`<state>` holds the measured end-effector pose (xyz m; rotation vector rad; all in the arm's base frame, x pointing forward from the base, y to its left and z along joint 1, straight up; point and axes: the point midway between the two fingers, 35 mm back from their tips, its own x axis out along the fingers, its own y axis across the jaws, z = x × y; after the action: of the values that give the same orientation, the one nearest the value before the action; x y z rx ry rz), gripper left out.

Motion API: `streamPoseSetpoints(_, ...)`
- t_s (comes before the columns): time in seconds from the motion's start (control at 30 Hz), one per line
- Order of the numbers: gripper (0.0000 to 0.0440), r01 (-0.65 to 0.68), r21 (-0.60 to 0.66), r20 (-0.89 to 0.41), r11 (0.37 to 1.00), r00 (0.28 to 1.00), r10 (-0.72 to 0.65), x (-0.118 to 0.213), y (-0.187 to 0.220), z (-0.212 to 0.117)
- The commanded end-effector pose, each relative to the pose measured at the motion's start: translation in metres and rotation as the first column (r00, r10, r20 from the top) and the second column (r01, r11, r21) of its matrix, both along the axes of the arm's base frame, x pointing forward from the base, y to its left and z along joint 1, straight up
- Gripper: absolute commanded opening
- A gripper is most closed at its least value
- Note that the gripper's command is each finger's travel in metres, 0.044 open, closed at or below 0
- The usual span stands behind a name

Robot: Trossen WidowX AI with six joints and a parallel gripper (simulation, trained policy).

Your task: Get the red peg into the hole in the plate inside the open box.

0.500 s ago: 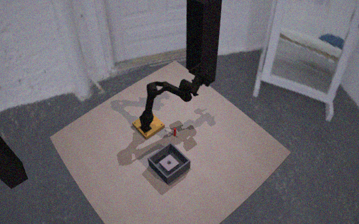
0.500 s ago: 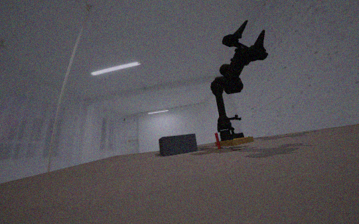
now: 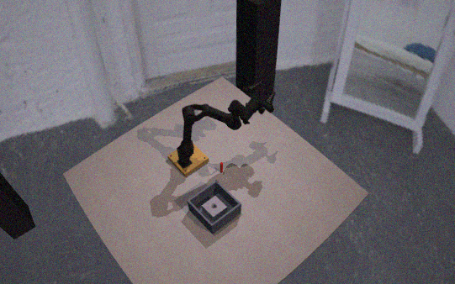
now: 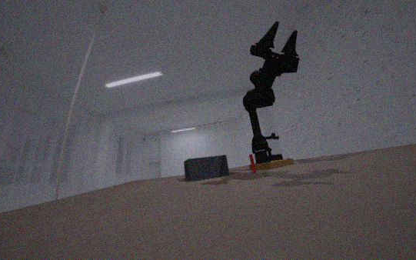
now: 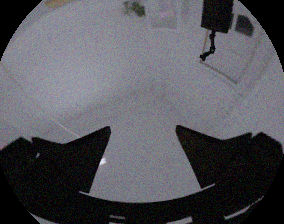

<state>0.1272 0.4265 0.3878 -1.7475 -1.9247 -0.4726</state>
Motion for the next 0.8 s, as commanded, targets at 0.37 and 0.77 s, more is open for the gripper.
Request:
streamPoseSetpoints(0.37, 0.044, -0.075, -0.133, -0.479, 0.988, 0.878, 0.003, 0.051, -0.012, -0.019)
streamPoseSetpoints(0.77, 0.044, -0.119, -0.156, -0.789, 0.981, 0.612, -0.051, 0.086, -0.029, -0.043)
